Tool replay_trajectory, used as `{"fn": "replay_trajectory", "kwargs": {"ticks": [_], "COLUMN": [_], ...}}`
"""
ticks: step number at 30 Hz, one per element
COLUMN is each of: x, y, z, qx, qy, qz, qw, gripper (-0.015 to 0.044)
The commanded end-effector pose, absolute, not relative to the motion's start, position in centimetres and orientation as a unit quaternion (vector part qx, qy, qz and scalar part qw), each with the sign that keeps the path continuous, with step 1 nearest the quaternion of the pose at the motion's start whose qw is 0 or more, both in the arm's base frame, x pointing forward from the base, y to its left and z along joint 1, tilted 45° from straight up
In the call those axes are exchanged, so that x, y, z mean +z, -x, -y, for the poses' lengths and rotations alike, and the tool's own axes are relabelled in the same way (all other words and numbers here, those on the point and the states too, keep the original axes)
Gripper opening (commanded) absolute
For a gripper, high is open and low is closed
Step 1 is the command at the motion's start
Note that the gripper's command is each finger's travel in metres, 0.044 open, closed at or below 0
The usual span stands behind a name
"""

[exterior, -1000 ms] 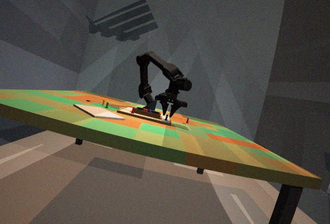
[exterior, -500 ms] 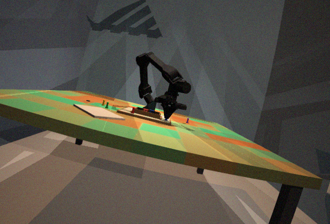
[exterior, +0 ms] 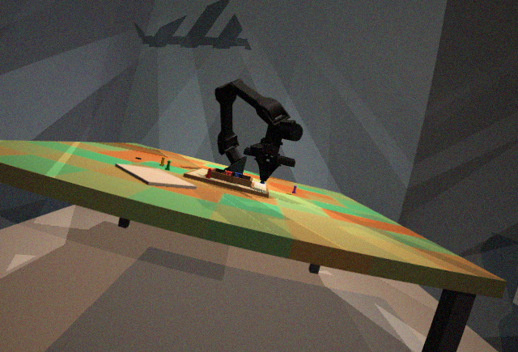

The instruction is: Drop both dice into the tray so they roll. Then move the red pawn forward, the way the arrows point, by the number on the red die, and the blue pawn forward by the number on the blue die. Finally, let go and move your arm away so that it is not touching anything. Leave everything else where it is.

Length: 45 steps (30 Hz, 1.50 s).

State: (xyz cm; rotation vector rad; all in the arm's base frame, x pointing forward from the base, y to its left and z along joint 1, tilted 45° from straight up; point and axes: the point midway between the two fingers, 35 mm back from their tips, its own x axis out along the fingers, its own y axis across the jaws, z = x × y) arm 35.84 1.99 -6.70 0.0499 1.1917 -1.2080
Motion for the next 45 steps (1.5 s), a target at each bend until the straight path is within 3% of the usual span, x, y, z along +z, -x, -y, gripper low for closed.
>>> {"fn": "replay_trajectory", "kwargs": {"ticks": [1,19,45], "x": [-5.4,0.8,-2.6], "y": [-36.3,-36.9,-30.5], "z": [-3.5,-9.3,-9.1], "qx": [-0.533,-0.534,-0.533], "qy": [-0.025,-0.024,-0.024], "qz": [-0.527,-0.528,-0.529], "qw": [0.661,0.660,0.660], "gripper": [0.0000,0.0000,0.0000]}}
